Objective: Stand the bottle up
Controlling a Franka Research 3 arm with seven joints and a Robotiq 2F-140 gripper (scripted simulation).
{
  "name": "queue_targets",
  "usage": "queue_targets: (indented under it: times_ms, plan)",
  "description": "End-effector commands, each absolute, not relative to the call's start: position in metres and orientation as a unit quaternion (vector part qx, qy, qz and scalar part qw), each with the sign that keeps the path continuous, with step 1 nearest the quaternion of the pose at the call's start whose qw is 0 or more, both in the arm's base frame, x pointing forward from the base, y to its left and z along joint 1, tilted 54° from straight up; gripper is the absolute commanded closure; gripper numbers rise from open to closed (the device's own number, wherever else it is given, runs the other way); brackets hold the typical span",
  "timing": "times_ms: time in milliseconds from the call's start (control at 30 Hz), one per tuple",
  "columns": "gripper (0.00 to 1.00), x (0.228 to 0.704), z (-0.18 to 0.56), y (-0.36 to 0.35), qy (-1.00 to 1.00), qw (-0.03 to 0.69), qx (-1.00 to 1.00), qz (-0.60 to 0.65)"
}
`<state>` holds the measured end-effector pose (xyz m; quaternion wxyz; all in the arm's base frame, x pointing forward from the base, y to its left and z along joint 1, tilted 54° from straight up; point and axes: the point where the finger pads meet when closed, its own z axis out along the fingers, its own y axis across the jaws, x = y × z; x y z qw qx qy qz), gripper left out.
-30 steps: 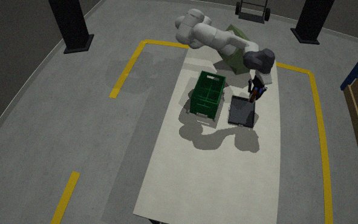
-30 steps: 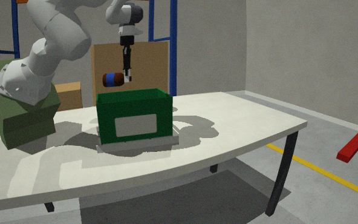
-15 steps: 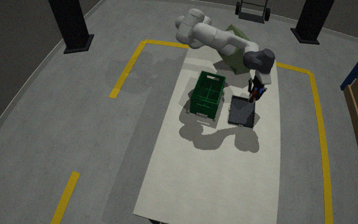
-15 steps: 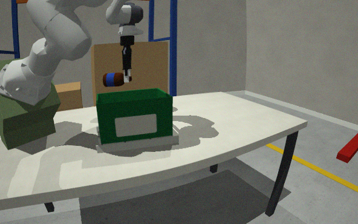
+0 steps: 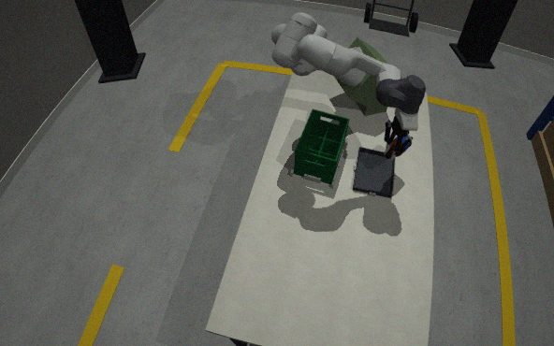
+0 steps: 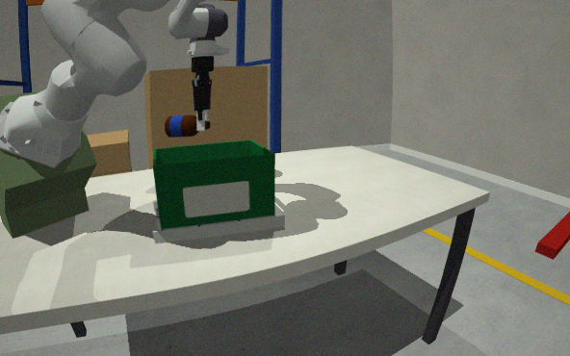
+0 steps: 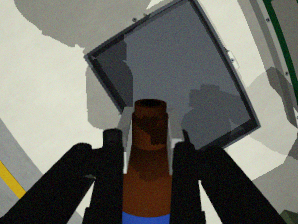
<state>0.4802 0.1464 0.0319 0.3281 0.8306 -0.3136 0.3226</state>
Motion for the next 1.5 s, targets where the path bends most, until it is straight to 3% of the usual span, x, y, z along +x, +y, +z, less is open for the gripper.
queue_targets:
  times_ms: [0,1467]
  plan:
    - [1.00,0.4793,0.0314,0.1494,-0.333,0.317,0.824,0.330]
    - [1.00,0.4789,0.0308,0.1492,-0.331,0.320,0.821,0.337]
